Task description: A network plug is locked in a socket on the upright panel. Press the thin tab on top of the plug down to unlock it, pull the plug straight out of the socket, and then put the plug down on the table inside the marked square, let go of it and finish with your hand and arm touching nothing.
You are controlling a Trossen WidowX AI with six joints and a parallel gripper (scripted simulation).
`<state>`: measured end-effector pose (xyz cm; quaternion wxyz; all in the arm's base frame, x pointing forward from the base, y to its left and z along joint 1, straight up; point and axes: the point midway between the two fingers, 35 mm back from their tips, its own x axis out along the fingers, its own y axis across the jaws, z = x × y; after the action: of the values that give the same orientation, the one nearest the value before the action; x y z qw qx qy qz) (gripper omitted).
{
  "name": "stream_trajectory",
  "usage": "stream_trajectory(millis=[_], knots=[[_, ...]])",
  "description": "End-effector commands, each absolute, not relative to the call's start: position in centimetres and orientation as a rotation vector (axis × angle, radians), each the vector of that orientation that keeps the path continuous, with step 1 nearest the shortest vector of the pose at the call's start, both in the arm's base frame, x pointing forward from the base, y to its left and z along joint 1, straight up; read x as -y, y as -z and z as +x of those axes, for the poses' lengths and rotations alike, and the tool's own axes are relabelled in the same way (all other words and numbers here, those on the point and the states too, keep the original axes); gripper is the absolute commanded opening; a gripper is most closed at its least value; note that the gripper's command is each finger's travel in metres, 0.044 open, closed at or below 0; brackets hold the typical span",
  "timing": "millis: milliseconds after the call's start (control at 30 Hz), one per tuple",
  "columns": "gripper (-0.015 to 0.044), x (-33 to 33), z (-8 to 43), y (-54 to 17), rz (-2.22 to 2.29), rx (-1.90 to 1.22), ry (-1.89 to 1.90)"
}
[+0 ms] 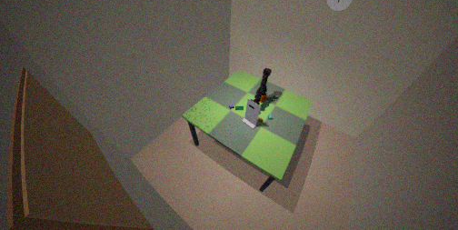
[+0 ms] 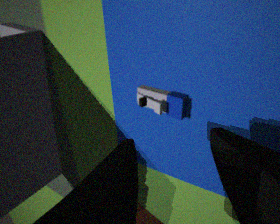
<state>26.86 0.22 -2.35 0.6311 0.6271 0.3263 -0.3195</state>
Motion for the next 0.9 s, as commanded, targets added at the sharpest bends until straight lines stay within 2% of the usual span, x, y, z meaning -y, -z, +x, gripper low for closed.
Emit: stream_trajectory(millis=[0,867], knots=[[0.0156,-0.2,27.2,1.7,1.441,-0.738,0.723],[0.0156,-0.3,27.4,-0.8,1.442,-0.738,0.722]])
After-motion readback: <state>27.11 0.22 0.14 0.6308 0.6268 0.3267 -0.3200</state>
